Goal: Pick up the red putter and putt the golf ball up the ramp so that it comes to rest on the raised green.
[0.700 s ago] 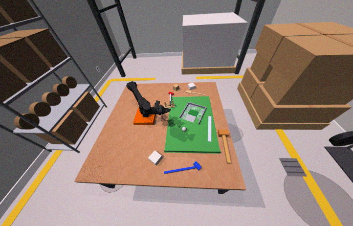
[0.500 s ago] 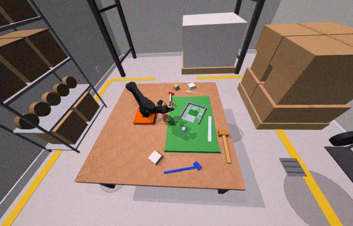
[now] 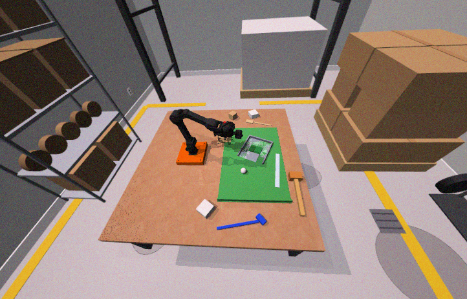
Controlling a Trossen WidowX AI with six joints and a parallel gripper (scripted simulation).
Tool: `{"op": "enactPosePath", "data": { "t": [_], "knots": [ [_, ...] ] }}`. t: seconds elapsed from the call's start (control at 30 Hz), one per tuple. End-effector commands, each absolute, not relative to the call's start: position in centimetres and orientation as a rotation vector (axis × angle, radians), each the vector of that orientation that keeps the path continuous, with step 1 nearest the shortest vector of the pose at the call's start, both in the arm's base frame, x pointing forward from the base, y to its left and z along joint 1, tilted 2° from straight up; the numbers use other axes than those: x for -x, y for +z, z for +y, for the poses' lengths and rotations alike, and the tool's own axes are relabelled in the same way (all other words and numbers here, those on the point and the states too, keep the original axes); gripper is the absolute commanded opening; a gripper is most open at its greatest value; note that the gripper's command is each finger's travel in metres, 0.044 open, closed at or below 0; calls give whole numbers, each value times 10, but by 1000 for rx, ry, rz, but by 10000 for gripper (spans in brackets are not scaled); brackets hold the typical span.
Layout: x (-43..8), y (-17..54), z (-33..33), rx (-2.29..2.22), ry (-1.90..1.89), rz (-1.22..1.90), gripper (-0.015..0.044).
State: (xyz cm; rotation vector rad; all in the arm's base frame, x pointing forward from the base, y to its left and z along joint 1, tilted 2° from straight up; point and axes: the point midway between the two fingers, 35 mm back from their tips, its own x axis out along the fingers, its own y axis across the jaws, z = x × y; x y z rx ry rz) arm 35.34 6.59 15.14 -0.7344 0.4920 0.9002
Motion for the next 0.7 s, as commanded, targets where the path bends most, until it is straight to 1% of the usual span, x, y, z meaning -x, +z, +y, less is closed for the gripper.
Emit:
{"op": "enactPosePath", "data": {
  "t": [0.0, 0.17, 0.43, 0.53, 0.67],
  "knots": [
    [-344, 133, 113, 765, 1025, 603, 440],
    [-313, 107, 179, 868, 1208, 752, 440],
    [-252, 76, 249, 1114, 1359, 1000, 440],
    [-231, 69, 264, 1216, 1382, 1061, 440],
    [-230, 69, 265, 1224, 1383, 1065, 440]
  ]
}}
